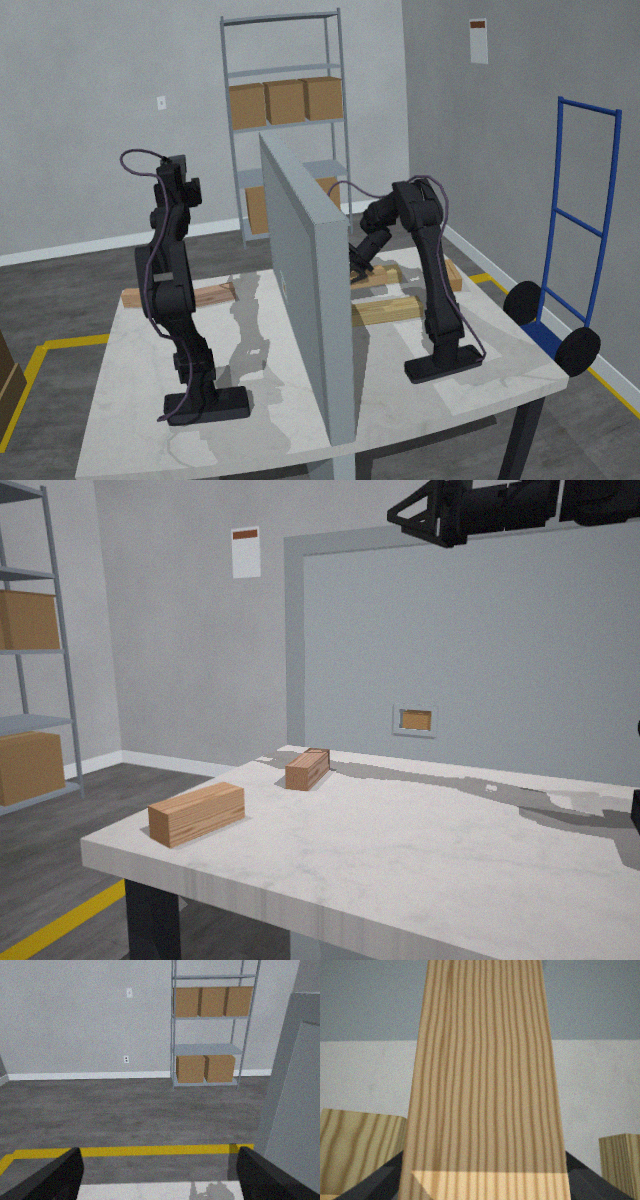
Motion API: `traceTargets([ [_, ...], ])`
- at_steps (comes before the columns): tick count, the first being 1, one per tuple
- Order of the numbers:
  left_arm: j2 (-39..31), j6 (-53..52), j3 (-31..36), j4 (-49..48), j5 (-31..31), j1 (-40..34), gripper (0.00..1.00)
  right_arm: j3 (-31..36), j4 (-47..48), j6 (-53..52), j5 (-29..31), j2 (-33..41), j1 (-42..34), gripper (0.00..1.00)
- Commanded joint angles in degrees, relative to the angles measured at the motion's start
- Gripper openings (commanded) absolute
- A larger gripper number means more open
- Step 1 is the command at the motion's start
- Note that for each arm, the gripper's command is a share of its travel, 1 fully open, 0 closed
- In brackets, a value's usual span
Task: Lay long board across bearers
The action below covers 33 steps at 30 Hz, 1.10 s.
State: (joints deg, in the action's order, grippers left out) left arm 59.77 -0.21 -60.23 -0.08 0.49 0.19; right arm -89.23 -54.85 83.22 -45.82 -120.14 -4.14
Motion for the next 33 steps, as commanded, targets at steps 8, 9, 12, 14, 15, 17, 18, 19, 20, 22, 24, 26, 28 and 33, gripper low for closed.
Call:
traceTargets([
  [8,0.02,0.44,-1.63,-3.94,-0.66,-0.17,0.78,-4.15,-4.23,4.16,-2.24,2.86,2.79,0.0],
  [9,0.02,0.44,-1.63,-3.94,-0.66,-0.17,0.78,-4.29,-4.52,4.5,-2.24,2.79,2.96,0.0],
  [12,0.02,0.44,-1.63,-3.94,-0.66,-0.17,0.78,-4.72,-5.43,5.49,-2.22,2.11,3.57,0.0],
  [14,0.02,0.44,-1.63,-3.94,-0.66,-0.17,0.78,-5.01,-6.01,6.11,-2.23,0.14,4.08,0.0],
  [15,0.02,0.44,-1.63,-3.94,-0.66,-0.17,0.78,-5.09,-6.31,6.48,-2.19,0.86,4.33,0.0],
  [17,0.02,0.44,-1.63,-3.94,-0.66,-0.17,0.78,-5.41,-6.9,7.15,-2.11,1.79,4.88,0.0],
  [18,0.02,0.44,-1.63,-3.94,-0.66,-0.17,0.78,-5.89,-7.14,7.49,-2.06,1.92,5.18,0.0],
  [19,0.02,0.44,-1.63,-3.94,-0.66,-0.17,0.78,-5.57,-6.72,6.84,-2.13,1.86,5.17,0.0],
  [20,0.02,0.44,-1.63,-3.94,-0.66,-0.17,0.78,-5.57,-6.72,6.84,-2.13,1.86,5.17,0.0],
  [22,0.02,0.44,-1.63,-3.94,-0.66,-0.17,0.78,-5.64,-7.78,8.1,-2.04,0.09,5.68,0.0],
  [24,0.02,0.44,-1.63,-3.94,-0.66,-0.17,0.78,-5.79,-8.41,8.8,-1.93,0.36,6.13,0.0],
  [26,0.02,0.44,-1.63,-3.94,-0.66,-0.17,0.78,-6.48,-8.98,9.47,-1.8,1.32,6.59,0.0],
  [28,0.02,0.44,-1.63,-3.94,-0.66,-0.17,0.78,-6.67,-9.5,10.15,-1.73,1.76,7.07,0.0],
  [33,0.02,0.44,-1.63,-3.94,-0.66,-0.17,0.78,-6.82,-11.09,11.75,-1.47,-0.09,8.33,0.0],
])
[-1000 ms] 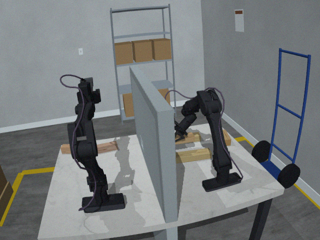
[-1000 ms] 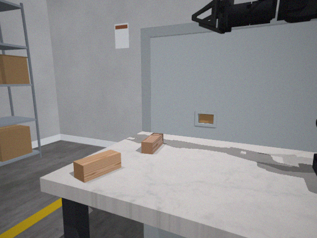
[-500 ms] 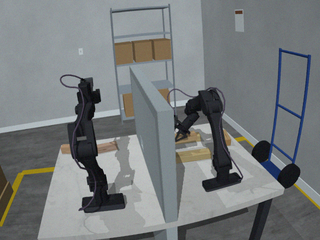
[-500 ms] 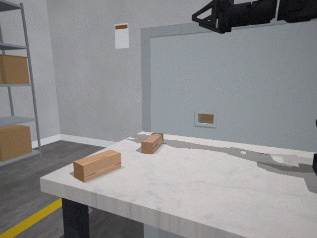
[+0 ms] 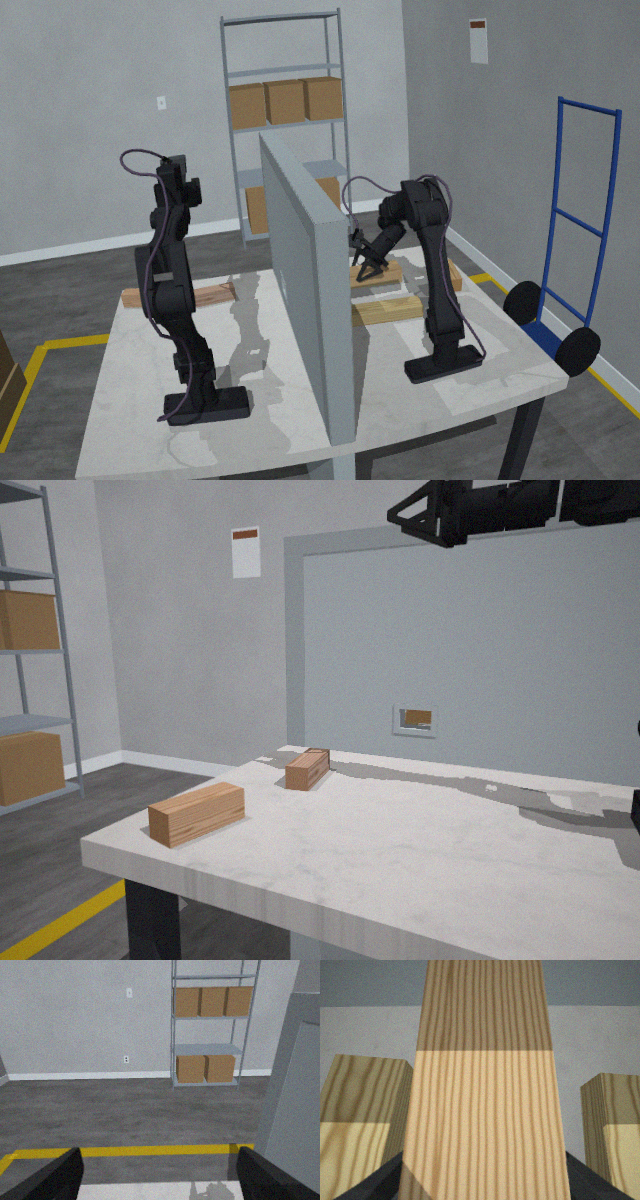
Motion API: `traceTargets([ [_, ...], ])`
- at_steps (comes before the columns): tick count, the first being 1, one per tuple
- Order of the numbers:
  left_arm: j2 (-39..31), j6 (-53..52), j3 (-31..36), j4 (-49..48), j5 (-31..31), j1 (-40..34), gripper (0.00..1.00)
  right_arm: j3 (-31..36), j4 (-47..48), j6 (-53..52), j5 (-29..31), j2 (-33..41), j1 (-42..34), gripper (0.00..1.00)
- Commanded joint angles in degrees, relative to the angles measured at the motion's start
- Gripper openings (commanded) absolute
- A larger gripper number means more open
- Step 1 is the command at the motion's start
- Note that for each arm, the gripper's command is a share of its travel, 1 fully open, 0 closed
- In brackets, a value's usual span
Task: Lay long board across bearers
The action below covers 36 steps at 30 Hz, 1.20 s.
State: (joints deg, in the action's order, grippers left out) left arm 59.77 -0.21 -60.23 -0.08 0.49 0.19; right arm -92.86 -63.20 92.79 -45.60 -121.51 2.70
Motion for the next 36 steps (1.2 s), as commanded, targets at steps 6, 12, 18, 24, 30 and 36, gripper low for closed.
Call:
traceTargets([
  [6,0.02,0.44,-1.63,-3.94,-0.66,-0.17,0.78,-3.76,-3.9,3.42,-1.54,0.89,2.29,0.0],
  [12,0.02,0.44,-1.63,-3.94,-0.66,-0.17,0.78,-4.62,-4.38,3.87,-1.48,2.12,1.21,0.0],
  [18,0.02,0.44,-1.63,-3.94,-0.66,-0.17,0.78,-4.46,-4.22,3.75,-1.49,2.35,1.59,0.0],
  [24,0.02,0.44,-1.63,-3.94,-0.66,-0.17,0.78,-4.67,-5.38,5.21,-1.34,2.21,3.38,0.0],
  [30,0.02,0.44,-1.63,-3.94,-0.66,-0.17,0.78,-5.09,-7.14,7.15,-1.23,0.56,5.22,0.0],
  [36,0.02,0.44,-1.63,-3.94,-0.66,-0.17,0.78,-5.88,-6.85,5.62,-1.37,1.45,3.8,0.0],
])
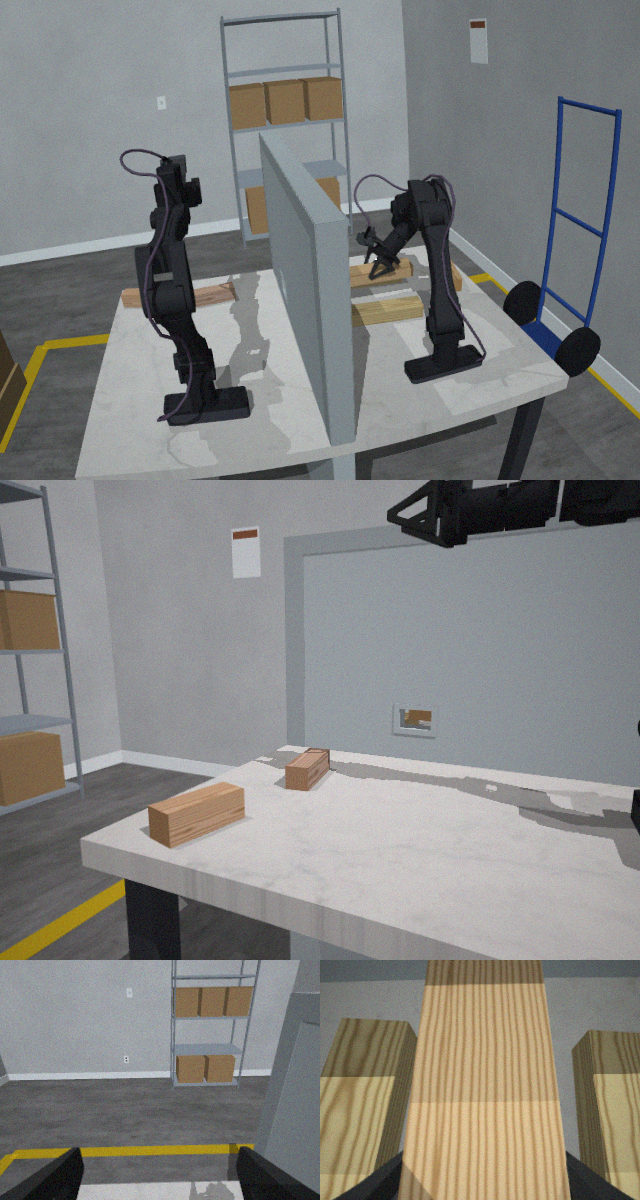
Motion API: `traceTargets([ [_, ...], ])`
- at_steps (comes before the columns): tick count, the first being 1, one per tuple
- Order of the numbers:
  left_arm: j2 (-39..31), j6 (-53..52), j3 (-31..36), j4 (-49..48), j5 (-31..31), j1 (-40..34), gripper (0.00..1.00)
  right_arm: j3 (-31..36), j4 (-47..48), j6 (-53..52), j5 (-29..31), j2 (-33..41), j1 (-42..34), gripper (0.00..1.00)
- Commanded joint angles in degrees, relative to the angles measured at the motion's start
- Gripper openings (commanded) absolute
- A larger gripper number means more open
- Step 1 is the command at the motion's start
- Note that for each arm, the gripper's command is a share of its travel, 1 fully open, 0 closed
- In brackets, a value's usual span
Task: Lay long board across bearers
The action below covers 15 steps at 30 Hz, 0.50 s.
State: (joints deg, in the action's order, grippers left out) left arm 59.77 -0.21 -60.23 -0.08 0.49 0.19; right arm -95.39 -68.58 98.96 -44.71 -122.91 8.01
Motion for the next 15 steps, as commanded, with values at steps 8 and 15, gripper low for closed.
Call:
traceTargets([
  [8,0.02,0.44,-1.63,-3.94,-0.66,-0.17,0.78,-3.04,-1.35,-0.59,-2.22,3.02,-0.39,0.0],
  [15,0.02,0.44,-1.63,-3.94,-0.66,-0.17,0.78,-2.86,2.82,-16.69,7.35,7.04,-3.67,0.0],
])
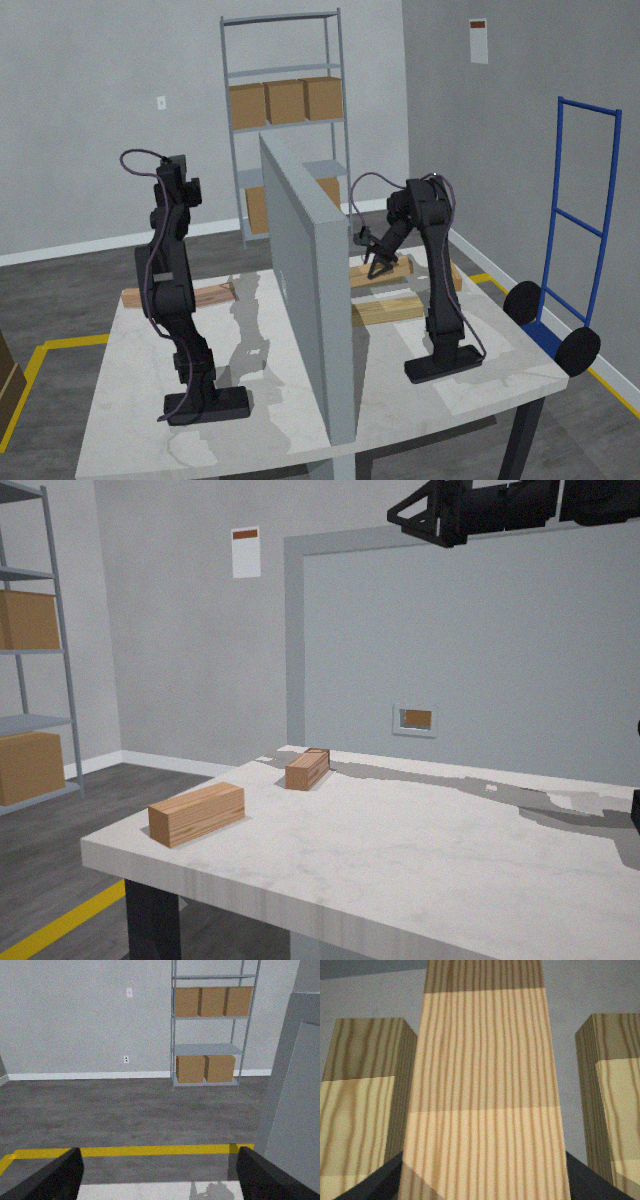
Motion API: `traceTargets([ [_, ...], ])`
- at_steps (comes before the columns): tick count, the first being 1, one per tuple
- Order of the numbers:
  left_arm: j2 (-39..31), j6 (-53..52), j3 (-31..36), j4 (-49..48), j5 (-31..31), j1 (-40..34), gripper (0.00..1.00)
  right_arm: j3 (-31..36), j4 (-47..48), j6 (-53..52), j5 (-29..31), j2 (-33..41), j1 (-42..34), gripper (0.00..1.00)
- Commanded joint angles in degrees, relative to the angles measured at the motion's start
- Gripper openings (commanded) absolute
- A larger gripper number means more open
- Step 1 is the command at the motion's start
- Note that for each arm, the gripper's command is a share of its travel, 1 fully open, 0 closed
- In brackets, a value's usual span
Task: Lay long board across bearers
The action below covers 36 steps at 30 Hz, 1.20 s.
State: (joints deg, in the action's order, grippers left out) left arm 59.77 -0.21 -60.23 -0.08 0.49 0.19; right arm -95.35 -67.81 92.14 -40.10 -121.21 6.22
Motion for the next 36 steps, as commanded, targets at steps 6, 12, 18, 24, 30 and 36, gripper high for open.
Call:
traceTargets([
  [6,0.02,0.44,-1.63,-3.94,-0.66,-0.17,0.78,0.91,4.51,-27.06,11.6,9.71,-4.53,0.0],
  [12,0.02,0.44,-1.63,-3.94,-0.66,-0.17,0.78,2.45,7.32,-38.47,17.61,15.07,-7.67,0.0],
  [18,0.02,0.44,-1.63,-3.94,-0.66,-0.17,0.78,5.0,10.89,-58.7,28.29,19.74,-10.21,0.0],
  [24,0.02,0.44,-1.63,-3.94,-0.66,-0.17,0.78,10.44,17.29,-67.53,34.31,19.74,-13.27,0.0],
  [30,0.02,0.44,-1.63,-3.94,-0.66,-0.17,0.78,15.17,26.85,-73.53,36.06,26.46,-14.86,0.0],
  [36,0.02,0.44,-1.63,-3.94,-0.66,-0.17,0.78,23.59,35.67,-81.58,40.56,29.89,-16.84,0.0],
])
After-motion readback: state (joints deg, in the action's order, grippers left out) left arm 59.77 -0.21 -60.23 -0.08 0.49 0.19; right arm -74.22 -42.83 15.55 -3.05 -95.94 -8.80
